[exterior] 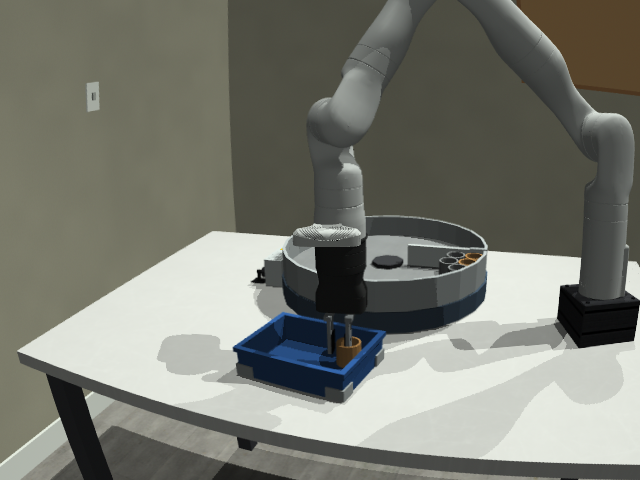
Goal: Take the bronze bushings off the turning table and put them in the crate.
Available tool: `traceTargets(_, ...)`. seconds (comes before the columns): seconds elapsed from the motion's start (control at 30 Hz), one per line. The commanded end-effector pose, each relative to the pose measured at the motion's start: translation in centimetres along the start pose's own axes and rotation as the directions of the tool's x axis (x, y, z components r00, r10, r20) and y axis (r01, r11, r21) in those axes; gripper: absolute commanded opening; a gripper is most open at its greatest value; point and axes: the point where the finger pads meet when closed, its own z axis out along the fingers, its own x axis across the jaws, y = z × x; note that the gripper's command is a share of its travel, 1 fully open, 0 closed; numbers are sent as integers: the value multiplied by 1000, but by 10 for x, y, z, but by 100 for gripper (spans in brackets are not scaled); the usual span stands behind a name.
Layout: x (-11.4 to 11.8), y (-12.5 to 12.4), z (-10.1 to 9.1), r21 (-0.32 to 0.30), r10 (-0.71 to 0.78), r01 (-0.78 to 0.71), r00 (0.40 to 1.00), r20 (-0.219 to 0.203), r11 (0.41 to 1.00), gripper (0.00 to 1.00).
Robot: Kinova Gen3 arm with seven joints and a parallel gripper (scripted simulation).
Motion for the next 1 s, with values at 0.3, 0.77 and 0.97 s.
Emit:
traceTargets(0.3, 1, -1, -6, 2, 0, 0, 1000, -4, 1000, 47)
traceTargets(0.77, 1, 0, -11, 2, 0, 0, 1000, -4, 1000, 47)
traceTargets(0.97, 1, 0, -11, 2, 0, 0, 1000, -4, 1000, 47)
